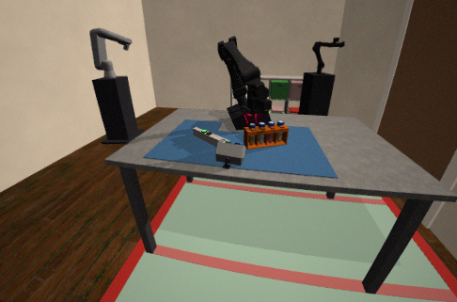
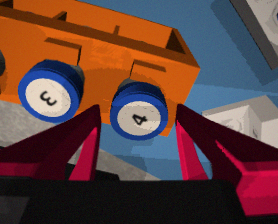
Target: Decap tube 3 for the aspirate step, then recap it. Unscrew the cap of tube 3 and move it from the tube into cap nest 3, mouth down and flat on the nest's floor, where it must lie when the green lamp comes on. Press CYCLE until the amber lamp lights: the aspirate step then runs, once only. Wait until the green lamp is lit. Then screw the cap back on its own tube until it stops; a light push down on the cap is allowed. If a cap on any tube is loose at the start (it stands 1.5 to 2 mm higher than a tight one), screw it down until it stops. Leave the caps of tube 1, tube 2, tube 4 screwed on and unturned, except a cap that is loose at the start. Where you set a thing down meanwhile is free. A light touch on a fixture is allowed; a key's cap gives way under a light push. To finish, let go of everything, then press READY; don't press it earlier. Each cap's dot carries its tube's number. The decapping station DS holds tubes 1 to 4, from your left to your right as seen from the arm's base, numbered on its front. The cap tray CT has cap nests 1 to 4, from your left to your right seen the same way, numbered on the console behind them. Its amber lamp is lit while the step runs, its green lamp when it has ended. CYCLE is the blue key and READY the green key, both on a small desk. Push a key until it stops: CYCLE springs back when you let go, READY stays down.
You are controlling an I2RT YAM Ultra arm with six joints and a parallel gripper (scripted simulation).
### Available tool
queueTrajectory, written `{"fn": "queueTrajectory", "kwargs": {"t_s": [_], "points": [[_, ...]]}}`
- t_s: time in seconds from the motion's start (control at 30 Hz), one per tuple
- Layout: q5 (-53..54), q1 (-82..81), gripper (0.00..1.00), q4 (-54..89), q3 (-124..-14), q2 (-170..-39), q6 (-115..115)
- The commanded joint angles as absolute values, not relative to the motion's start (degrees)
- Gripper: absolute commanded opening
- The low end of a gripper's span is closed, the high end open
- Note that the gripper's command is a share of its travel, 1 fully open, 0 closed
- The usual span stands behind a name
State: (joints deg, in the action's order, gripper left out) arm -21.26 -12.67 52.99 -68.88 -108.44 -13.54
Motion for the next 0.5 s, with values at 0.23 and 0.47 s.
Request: {"fn": "queueTrajectory", "kwargs": {"t_s": [0.23,0.47], "points": [[-21.28,-12.59,0.49,51.73,-68.75,-108.50,-14.03],[-21.28,-12.51,0.00,51.40,-68.57,-108.61,-14.12]]}}
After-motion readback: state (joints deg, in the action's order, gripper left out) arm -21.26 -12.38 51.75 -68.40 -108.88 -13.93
